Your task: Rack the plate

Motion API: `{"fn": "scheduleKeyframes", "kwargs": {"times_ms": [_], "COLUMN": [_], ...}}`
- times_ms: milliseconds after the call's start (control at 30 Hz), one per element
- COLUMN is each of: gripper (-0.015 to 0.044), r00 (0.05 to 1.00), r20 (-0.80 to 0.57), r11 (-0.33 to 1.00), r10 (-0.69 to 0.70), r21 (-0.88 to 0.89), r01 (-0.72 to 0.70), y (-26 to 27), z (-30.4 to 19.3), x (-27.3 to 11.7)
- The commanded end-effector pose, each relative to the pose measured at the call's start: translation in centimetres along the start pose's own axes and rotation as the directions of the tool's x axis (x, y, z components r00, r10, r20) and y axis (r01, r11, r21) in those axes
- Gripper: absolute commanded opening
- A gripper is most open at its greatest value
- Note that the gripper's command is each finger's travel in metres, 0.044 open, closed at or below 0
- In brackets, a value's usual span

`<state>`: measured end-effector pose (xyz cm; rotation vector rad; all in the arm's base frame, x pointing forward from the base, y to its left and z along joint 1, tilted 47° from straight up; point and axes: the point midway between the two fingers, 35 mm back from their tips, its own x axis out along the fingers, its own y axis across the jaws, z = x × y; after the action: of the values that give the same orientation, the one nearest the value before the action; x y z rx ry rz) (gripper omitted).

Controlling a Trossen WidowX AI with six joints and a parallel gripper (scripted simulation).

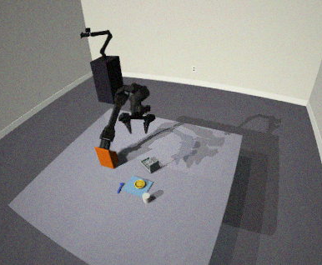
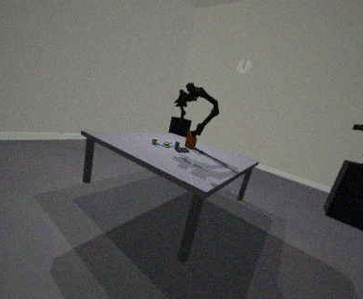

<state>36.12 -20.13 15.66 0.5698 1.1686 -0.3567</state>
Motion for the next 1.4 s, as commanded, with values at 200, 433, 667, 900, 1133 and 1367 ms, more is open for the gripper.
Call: {"fn": "scheduleKeyframes", "kwargs": {"times_ms": [200,433,667,900,1133,1367], "gripper": [0.04,0.04,0.04,0.04,0.04,0.04], "r00": [0.962,0.893,0.789,0.658,0.63,0.628], "r20": [-0.252,-0.413,-0.556,-0.666,-0.683,-0.685], "r11": [0.975,0.924,0.844,0.738,0.715,0.716], "r10": [0.1,0.178,0.263,0.351,0.369,0.37], "r21": [-0.169,-0.242,-0.264,-0.235,-0.225,-0.221], "r01": [-0.146,-0.295,-0.467,-0.632,-0.662,-0.663], "y": [0.5,0.9,1.5,2.0,2.3,6.8], "z": [-3.8,-6.9,-10.4,-13.9,-14.8,-21.7], "x": [6.2,9.8,12.9,15.4,16.0,22.2]}}
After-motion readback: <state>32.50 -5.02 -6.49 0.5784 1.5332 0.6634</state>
